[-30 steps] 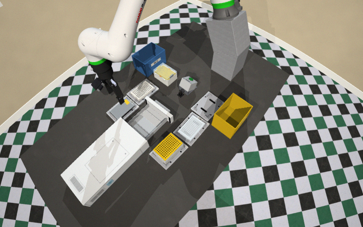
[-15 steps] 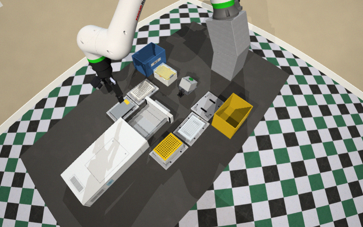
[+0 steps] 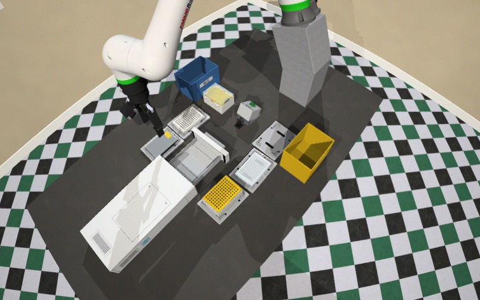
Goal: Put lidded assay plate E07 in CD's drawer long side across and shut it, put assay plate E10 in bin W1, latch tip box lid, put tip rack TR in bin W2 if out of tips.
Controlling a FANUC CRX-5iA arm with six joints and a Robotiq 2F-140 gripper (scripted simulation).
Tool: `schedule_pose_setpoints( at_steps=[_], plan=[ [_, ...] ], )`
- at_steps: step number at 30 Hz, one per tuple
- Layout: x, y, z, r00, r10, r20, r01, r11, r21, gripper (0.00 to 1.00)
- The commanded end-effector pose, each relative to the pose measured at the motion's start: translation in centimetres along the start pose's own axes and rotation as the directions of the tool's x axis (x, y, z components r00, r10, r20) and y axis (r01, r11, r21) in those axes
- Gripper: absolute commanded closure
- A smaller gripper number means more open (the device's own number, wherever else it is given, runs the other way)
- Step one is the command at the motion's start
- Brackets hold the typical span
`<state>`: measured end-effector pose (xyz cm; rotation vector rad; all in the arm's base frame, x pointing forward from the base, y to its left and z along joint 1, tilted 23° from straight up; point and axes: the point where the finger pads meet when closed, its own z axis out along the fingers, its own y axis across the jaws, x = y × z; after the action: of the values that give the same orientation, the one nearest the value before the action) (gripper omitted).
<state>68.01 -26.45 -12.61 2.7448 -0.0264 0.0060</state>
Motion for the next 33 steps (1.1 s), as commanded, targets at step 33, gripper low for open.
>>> schedule_pose_setpoints(
  at_steps=[33],
  plan=[
    [0.1, 0.0, 4.1, 1.000, 0.000, -0.002, 0.000, 1.000, 0.000, 0.30]
  ],
)
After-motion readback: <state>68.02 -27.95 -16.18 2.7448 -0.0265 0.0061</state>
